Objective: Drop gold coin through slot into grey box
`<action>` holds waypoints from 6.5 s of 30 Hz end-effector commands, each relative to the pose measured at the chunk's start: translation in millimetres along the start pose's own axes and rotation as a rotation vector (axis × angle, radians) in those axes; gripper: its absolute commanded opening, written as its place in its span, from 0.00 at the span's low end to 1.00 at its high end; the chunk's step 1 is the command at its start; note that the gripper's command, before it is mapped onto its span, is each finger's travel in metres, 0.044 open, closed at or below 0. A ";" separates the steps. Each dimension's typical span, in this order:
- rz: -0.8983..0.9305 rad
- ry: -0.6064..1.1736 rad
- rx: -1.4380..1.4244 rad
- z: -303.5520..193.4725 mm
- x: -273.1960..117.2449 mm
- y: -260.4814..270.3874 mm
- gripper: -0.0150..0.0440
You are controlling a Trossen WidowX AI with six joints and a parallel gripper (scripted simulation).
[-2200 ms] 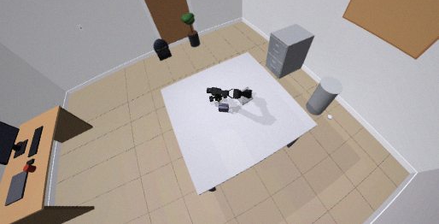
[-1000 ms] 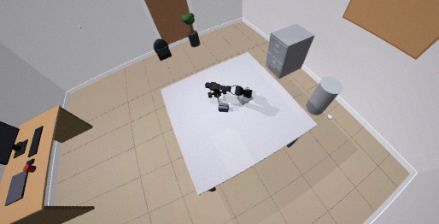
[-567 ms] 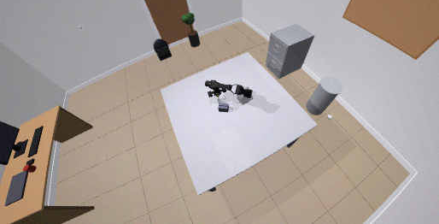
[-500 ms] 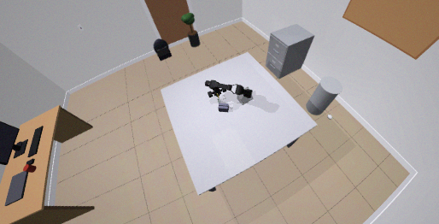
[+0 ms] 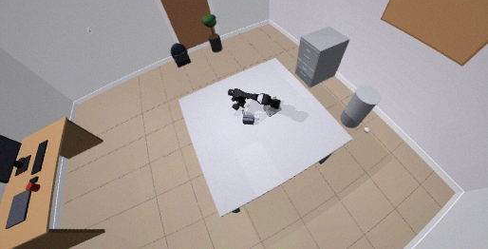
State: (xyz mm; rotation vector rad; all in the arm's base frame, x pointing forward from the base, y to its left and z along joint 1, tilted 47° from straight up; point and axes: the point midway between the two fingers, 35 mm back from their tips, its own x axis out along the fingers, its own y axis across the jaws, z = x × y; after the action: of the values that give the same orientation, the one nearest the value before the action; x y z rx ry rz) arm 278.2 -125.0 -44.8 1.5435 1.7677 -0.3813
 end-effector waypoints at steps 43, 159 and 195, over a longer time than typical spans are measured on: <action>-0.004 0.000 -0.548 -52.3 -3.1 26.6 0.25; 0.002 -0.008 -0.543 -109.4 13.1 44.2 0.25; 0.002 -0.014 -0.548 -108.3 16.9 44.7 0.48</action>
State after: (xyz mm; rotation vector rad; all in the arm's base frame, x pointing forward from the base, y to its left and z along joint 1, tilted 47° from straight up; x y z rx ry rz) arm 284.1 -31.5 27.7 1.1447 1.6759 0.0947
